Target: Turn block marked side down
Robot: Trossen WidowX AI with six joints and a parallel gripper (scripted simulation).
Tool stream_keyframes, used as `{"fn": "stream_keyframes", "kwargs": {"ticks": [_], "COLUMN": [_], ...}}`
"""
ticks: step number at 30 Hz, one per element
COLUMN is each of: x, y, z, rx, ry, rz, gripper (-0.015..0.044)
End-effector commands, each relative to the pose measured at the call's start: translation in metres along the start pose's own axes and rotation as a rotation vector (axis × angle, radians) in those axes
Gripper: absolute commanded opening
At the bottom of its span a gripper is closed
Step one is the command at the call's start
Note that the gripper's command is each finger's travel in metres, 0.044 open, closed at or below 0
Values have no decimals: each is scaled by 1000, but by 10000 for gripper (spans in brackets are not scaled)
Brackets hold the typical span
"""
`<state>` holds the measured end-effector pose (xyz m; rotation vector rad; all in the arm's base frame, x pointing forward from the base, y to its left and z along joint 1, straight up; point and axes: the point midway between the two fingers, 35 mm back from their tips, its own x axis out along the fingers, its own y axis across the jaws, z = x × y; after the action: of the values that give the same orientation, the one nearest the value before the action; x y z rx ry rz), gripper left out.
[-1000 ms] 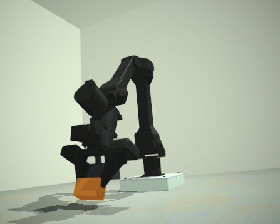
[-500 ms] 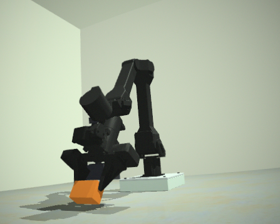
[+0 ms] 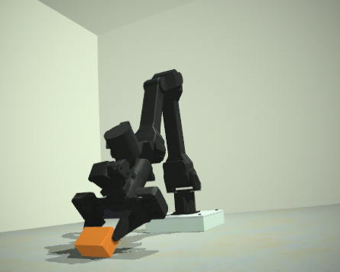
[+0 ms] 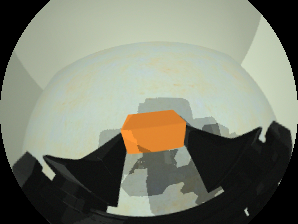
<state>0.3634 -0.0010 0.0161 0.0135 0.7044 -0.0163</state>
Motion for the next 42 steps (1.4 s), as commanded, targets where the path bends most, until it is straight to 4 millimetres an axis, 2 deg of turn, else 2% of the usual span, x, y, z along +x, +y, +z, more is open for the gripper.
{"fn": "stream_keyframes", "kwargs": {"ticks": [1, 10, 20, 40, 42], "x": [3, 0, -15, -19, -19], "y": [-1, -1, -1, -1, -1], "z": [-15, -21, -25, -23, -23], "rx": [0, 0, 1, 2, 2], "ry": [-27, -146, -275, -299, -299], "rz": [-5, -5, -5, -5, -5], "gripper": [0, 0, 0, 0, 53]}}
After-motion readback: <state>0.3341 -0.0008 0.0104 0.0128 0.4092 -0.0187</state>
